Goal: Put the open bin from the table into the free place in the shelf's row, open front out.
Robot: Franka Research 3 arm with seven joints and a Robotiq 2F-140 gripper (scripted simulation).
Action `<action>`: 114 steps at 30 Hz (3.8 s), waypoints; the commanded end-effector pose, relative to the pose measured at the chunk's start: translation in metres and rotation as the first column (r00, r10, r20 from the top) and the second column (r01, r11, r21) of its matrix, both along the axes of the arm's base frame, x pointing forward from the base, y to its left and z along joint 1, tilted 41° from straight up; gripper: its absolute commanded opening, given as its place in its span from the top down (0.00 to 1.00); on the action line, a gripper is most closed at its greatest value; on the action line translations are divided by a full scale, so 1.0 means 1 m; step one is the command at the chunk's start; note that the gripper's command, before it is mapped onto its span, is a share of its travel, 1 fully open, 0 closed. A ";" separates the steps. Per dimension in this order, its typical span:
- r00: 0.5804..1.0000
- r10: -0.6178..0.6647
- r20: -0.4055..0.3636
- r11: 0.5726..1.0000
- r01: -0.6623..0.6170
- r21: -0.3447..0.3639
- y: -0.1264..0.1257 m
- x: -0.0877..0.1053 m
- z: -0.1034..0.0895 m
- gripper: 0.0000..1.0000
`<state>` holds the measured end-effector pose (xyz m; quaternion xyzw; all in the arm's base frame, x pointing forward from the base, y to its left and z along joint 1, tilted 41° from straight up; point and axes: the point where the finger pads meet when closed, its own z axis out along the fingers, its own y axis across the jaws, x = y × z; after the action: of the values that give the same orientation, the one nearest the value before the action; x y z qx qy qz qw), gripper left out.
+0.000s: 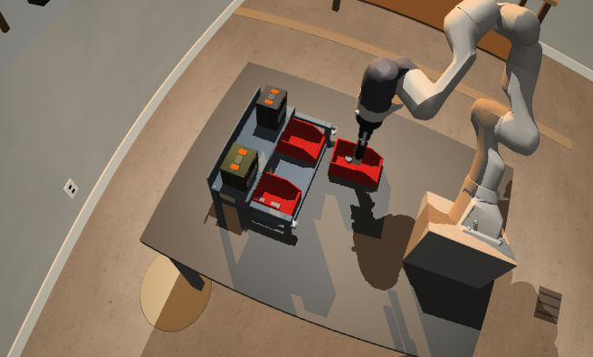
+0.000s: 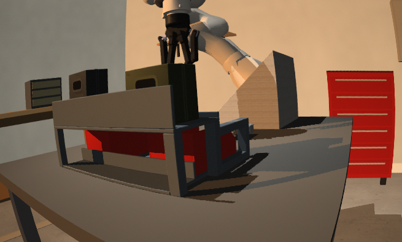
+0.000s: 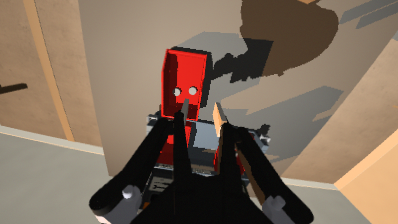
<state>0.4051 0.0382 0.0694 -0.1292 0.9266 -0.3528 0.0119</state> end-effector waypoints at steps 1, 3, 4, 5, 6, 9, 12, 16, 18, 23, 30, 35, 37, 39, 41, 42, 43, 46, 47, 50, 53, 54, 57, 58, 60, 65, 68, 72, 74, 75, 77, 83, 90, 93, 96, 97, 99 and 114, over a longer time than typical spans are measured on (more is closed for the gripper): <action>1.000 -0.005 0.005 1.000 0.005 0.002 -0.001 -0.001 0.000 1.00; 1.000 -0.005 0.005 1.000 0.005 0.002 -0.001 -0.001 0.000 1.00; 1.000 -0.005 0.005 1.000 0.005 0.002 -0.001 -0.001 0.000 1.00; 1.000 -0.005 0.005 1.000 0.005 0.002 -0.001 -0.001 0.000 1.00; 1.000 -0.005 0.005 1.000 0.005 0.002 -0.001 -0.001 0.000 1.00; 1.000 -0.005 0.005 1.000 0.005 0.002 -0.001 -0.001 0.000 1.00; 1.000 -0.005 0.005 1.000 0.005 0.002 -0.001 -0.001 0.000 1.00; 1.000 -0.005 0.005 1.000 0.005 0.002 -0.001 -0.001 0.000 1.00; 1.000 -0.005 0.005 1.000 0.005 0.002 -0.001 -0.001 0.000 1.00; 1.000 -0.005 0.005 1.000 0.005 0.002 -0.001 -0.001 0.000 1.00; 1.000 -0.005 0.005 1.000 0.005 0.002 -0.001 -0.001 0.000 1.00; 1.000 -0.005 0.005 1.000 0.005 0.002 -0.001 -0.001 0.000 0.85; 1.000 -0.005 0.005 1.000 0.005 0.002 -0.001 -0.001 0.000 0.85; 1.000 -0.005 0.005 1.000 0.005 0.002 -0.001 -0.001 0.000 0.85; 1.000 -0.005 0.005 1.000 0.005 0.002 -0.001 -0.001 0.000 0.85; 1.000 -0.005 0.005 1.000 0.005 0.002 -0.001 -0.001 0.000 0.85; 1.000 -0.005 0.005 1.000 0.005 0.002 -0.001 -0.001 0.000 0.85; 1.000 -0.005 0.005 1.000 0.005 0.002 -0.001 -0.001 0.000 0.85; 1.000 -0.005 0.005 1.000 0.005 0.002 -0.001 -0.001 0.000 0.85; 1.000 -0.005 0.005 1.000 0.005 0.002 -0.001 -0.001 0.000 0.85; 1.000 -0.005 0.005 1.000 0.005 0.002 -0.001 -0.001 0.000 0.85; 1.000 -0.005 0.005 1.000 0.005 0.002 -0.001 -0.001 0.000 0.85; 1.000 -0.005 0.005 1.000 0.005 0.002 -0.001 -0.001 0.000 0.85; 1.000 -0.005 0.005 1.000 0.005 0.002 -0.001 -0.001 0.000 0.85; 1.000 -0.005 0.005 1.000 0.005 0.002 -0.001 -0.001 0.000 0.85; 1.000 -0.005 0.005 1.000 0.005 0.002 -0.001 -0.001 0.000 0.85; 1.000 -0.005 0.005 1.000 0.005 0.002 -0.001 -0.001 0.000 0.85; 1.000 -0.005 0.005 1.000 0.005 0.002 -0.001 0.000 -0.001 0.85; 1.000 -0.005 0.005 1.000 0.005 0.002 -0.001 0.000 -0.001 0.85; 1.000 -0.005 0.005 1.000 0.005 0.002 -0.002 0.000 -0.002 0.85; 1.000 -0.005 0.005 1.000 0.005 0.003 -0.002 0.000 -0.003 0.85; 1.000 -0.005 0.006 1.000 0.005 0.003 -0.007 0.001 -0.008 0.85; 1.000 -0.005 0.006 1.000 0.005 0.003 -0.012 0.002 -0.014 0.85; 1.000 -0.005 0.006 1.000 0.005 0.003 -0.016 0.002 -0.019 0.85; 1.000 -0.005 0.006 1.000 0.005 0.003 -0.020 0.003 -0.023 0.85; 1.000 -0.005 0.006 1.000 0.005 0.003 -0.022 0.003 -0.025 0.85; 1.000 -0.005 0.006 1.000 0.005 0.003 -0.024 0.004 -0.028 0.85; 1.000 -0.005 0.006 1.000 0.005 0.003 -0.039 0.007 -0.045 0.85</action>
<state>0.4103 -0.0005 0.0289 -0.1288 0.9254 -0.3562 0.0091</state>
